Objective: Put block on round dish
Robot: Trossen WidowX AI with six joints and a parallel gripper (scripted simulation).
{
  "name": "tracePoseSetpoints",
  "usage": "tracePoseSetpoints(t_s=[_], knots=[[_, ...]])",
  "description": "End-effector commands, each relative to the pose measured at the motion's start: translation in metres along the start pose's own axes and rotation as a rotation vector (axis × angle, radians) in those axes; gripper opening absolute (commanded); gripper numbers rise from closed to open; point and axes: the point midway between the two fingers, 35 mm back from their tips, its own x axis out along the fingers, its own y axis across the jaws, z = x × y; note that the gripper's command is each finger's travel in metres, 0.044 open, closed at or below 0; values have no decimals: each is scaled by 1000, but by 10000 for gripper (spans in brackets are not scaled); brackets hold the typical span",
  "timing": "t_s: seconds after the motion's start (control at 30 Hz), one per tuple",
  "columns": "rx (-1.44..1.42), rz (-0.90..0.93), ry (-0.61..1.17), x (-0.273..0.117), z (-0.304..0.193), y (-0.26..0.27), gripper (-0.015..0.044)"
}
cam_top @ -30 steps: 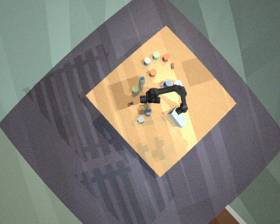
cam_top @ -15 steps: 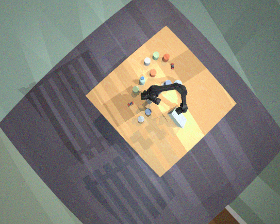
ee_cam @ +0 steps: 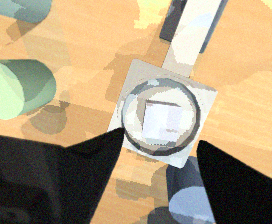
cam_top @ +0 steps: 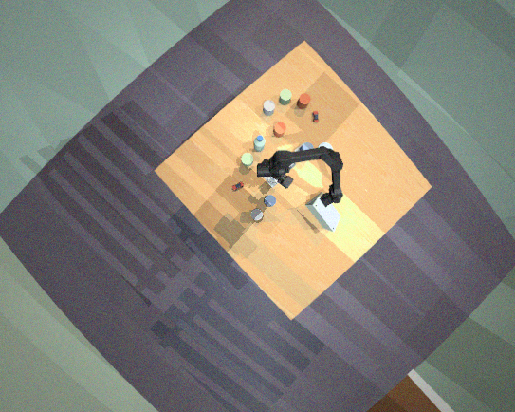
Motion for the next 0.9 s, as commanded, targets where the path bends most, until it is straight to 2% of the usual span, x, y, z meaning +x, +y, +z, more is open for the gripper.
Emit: tracePoseSetpoints(t_s=[0.0,0.83,0.87], knots=[[3,3,-1,6,2,0,260],[4,3,-2,43,2,0,260],[4,3,-2,43,2,0,234]])
